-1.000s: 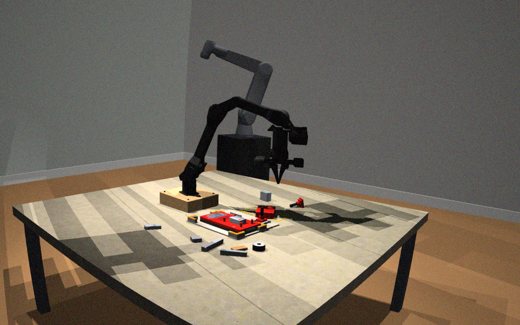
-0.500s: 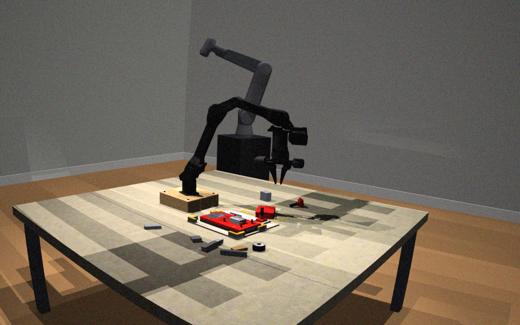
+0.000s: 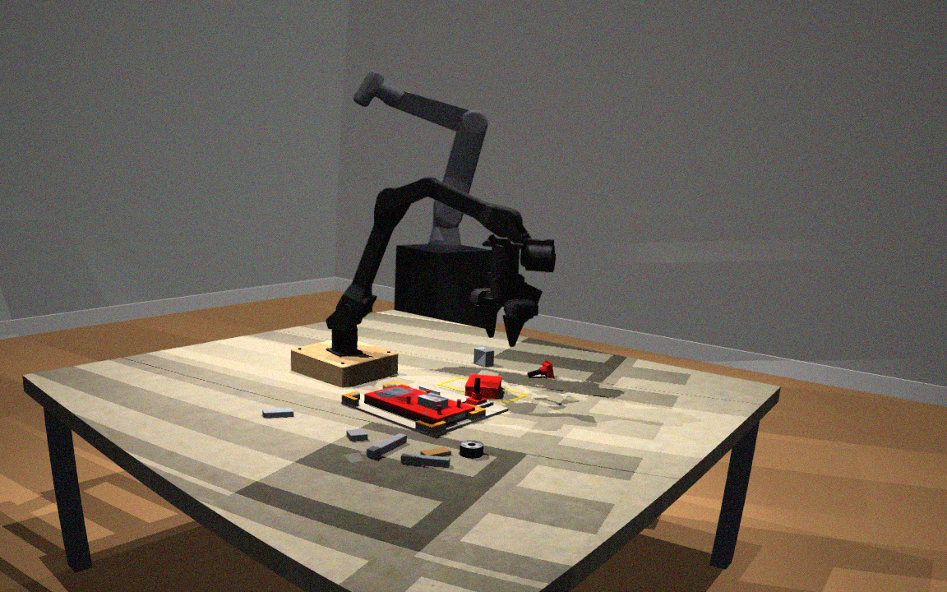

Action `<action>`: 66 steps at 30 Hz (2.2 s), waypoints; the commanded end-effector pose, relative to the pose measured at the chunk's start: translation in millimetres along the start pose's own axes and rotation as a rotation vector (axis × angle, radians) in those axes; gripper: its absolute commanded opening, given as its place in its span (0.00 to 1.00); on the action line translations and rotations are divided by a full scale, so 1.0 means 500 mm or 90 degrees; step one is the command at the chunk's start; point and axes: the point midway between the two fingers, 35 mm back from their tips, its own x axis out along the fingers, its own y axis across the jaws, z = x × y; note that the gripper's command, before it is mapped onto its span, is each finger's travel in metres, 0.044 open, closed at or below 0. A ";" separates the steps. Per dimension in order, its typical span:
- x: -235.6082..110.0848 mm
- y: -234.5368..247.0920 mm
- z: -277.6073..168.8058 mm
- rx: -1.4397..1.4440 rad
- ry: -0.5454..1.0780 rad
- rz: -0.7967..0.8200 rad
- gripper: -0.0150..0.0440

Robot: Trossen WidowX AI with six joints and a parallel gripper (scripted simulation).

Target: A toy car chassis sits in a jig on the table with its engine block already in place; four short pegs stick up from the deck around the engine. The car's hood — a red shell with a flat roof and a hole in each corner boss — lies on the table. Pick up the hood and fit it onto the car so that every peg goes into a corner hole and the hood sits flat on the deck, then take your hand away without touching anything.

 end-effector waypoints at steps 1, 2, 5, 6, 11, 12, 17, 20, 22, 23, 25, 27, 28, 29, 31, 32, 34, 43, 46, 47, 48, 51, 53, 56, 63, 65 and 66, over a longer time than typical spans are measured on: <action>0.005 0.004 -0.005 0.122 0.000 -0.001 1.00; 0.007 0.005 -0.006 0.159 0.001 -0.001 1.00; 0.013 0.008 -0.010 0.273 0.001 -0.001 1.00; 0.015 0.010 -0.011 0.310 0.001 -0.001 1.00; 0.025 0.015 -0.018 0.499 0.002 -0.001 1.00; 0.027 0.016 -0.019 0.537 0.002 -0.001 1.00; 0.037 0.021 -0.027 0.726 0.003 -0.002 1.00; 0.043 0.025 -0.031 0.839 0.004 -0.002 1.00; 0.046 0.027 -0.034 0.915 0.004 -0.002 1.00; 0.048 0.028 -0.036 0.952 0.004 -0.003 1.00; 0.052 0.030 -0.039 1.028 0.005 -0.003 1.00; 0.056 0.033 -0.042 1.104 0.005 -0.003 1.00; 0.058 0.034 -0.044 1.141 0.005 -0.004 1.00; 0.060 0.035 -0.046 1.179 0.005 -0.004 1.00; 0.064 0.038 -0.047 1.249 0.006 -0.005 1.00; 0.066 0.040 -0.047 1.281 0.006 -0.005 1.00; 0.069 0.044 -0.047 1.344 0.006 -0.005 1.00; 0.072 0.046 -0.047 1.386 0.006 -0.006 1.00; 0.075 0.046 -0.047 1.386 0.006 -0.006 1.00; 0.076 0.046 -0.047 1.386 0.006 -0.006 1.00; 0.078 0.046 -0.047 1.386 0.006 -0.006 1.00; 0.081 0.045 -0.047 1.386 0.006 -0.006 1.00; 0.084 0.045 -0.047 1.386 0.006 -0.006 1.00; 0.087 0.045 -0.047 1.386 0.006 -0.006 1.00; 0.096 0.045 -0.047 1.386 0.006 -0.006 1.00; 0.098 0.045 -0.047 1.386 0.006 -0.006 1.00; 0.099 0.045 -0.047 1.386 0.006 -0.006 1.00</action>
